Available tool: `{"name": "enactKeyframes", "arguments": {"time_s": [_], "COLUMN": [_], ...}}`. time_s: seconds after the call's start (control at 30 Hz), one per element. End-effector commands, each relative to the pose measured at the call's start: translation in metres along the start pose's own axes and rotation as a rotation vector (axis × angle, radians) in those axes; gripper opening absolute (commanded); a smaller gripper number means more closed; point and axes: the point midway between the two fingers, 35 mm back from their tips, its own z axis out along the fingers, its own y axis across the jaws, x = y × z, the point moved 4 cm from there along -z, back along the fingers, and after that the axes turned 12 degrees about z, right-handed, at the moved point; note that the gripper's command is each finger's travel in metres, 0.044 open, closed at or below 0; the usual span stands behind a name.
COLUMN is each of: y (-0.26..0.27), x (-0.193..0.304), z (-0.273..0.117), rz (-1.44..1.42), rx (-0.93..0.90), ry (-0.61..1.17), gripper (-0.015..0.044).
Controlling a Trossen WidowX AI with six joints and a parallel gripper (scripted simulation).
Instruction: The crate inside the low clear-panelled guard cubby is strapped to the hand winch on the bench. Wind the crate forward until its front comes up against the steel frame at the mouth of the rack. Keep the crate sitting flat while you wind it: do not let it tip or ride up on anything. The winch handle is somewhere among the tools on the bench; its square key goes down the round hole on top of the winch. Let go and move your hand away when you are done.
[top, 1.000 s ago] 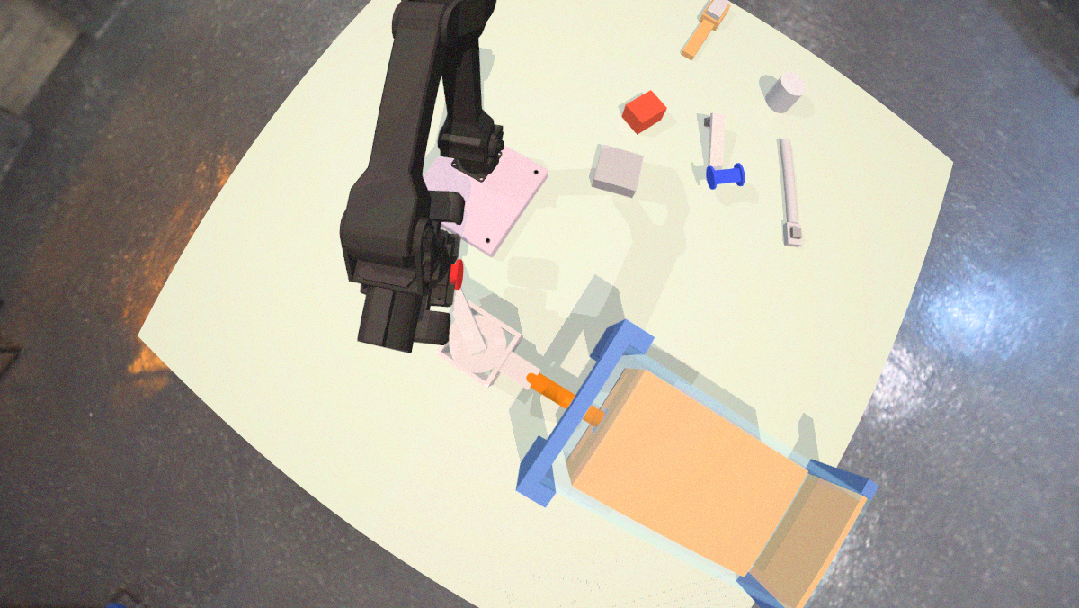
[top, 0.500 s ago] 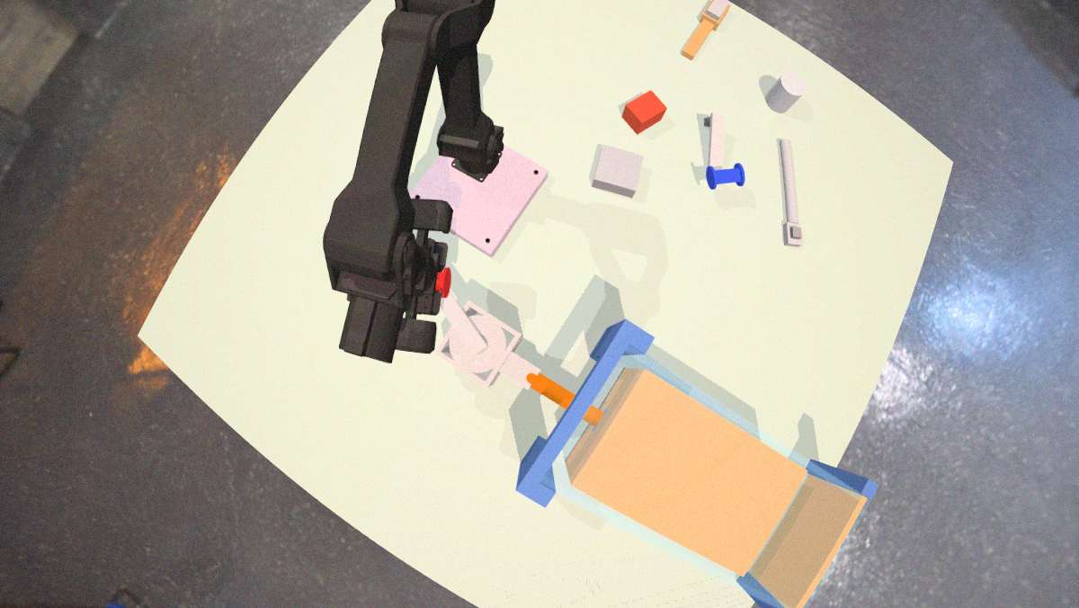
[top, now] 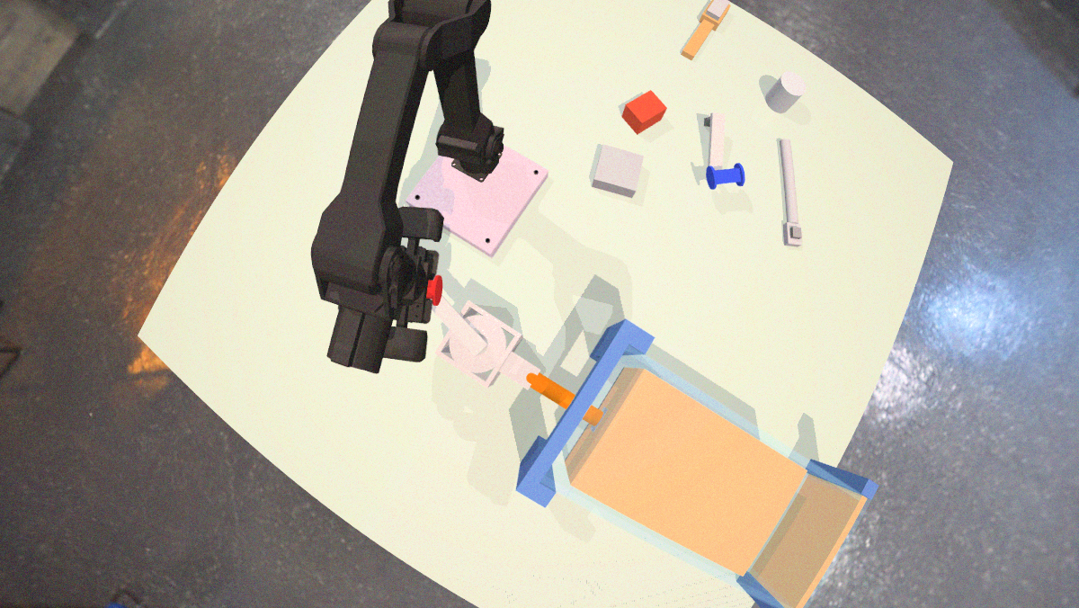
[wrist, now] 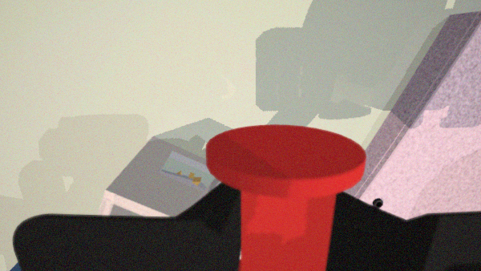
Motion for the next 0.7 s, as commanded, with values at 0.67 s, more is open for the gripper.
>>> {"name": "enactKeyframes", "arguments": {"time_s": [0.67], "y": [0.032], "x": [-0.009], "z": [-0.002], "rz": [0.005], "rx": [-0.027], "ry": [-0.015], "gripper": [0.0000]}}
